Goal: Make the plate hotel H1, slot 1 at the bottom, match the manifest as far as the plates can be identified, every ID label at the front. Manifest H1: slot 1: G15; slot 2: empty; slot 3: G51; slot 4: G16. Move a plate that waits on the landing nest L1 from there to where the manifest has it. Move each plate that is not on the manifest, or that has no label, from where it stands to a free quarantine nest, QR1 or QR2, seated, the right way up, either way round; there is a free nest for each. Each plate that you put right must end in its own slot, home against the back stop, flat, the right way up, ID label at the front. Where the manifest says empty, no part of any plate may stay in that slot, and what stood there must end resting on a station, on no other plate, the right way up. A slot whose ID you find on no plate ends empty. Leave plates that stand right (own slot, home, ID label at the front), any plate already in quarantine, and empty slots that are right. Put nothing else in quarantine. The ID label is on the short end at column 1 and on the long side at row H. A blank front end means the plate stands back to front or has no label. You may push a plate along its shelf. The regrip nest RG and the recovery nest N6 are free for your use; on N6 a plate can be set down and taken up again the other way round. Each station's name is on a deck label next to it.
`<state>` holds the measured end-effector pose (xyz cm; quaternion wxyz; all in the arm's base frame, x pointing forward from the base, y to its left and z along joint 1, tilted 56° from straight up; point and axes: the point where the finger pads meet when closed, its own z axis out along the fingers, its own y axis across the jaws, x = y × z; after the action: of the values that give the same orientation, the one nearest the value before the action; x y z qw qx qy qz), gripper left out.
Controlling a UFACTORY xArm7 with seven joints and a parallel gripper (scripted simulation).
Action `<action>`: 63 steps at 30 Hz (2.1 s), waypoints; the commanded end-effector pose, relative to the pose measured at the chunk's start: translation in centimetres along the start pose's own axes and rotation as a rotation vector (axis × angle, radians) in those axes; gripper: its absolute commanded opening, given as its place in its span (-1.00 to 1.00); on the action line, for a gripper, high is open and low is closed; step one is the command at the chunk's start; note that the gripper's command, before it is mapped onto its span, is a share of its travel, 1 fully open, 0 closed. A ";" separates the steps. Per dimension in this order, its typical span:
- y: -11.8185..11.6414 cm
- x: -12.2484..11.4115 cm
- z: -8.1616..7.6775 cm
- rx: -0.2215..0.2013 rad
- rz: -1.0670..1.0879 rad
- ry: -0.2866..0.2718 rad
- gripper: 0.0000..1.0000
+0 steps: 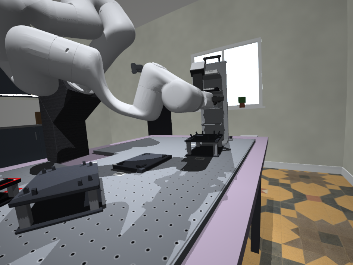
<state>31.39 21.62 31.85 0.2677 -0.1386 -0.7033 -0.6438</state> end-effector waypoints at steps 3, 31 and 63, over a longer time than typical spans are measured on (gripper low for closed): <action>0.0 0.1 -1.0 0.000 -0.002 -0.001 -1.00; 0.0 0.1 -3.7 0.000 -0.002 -0.001 -1.00; 0.0 -3.9 -3.7 0.000 -0.002 -0.001 -1.00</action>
<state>35.25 18.56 29.83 0.2675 -0.1391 -0.7032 -0.6439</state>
